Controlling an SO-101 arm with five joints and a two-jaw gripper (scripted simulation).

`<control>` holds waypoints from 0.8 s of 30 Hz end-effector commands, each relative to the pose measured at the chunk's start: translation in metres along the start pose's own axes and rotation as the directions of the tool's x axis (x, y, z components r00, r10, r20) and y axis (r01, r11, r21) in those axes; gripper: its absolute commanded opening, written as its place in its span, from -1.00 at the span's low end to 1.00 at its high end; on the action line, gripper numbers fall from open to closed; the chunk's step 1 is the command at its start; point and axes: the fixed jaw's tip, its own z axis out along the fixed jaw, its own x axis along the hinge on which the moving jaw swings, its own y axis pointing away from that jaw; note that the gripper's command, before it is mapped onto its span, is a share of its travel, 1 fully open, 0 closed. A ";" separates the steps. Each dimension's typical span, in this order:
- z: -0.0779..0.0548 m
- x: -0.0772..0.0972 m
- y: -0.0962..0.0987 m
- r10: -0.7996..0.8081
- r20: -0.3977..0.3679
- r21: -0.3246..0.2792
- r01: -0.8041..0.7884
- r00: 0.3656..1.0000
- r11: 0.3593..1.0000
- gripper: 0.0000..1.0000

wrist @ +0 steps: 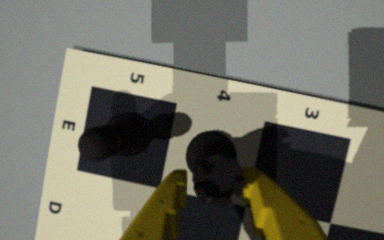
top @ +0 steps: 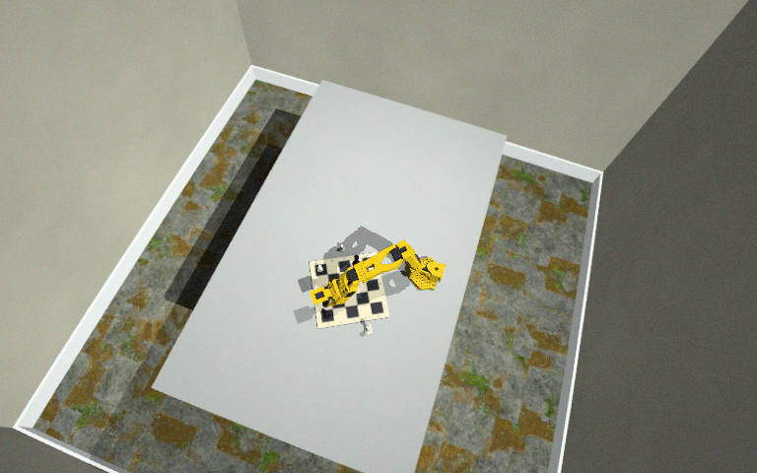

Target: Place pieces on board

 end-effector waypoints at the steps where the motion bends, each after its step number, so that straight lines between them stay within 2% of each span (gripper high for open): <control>1: -0.010 -0.008 0.002 0.003 0.016 -0.004 -0.003 1.000 1.000 -0.77; 13: -0.038 -0.023 0.002 0.003 0.016 -0.004 -0.003 1.000 1.000 -0.77; 15: -0.038 -0.023 0.002 0.003 0.016 -0.004 -0.003 1.000 1.000 -0.77; 24: -0.053 -0.032 0.002 0.003 0.016 -0.004 -0.003 1.000 1.000 -0.77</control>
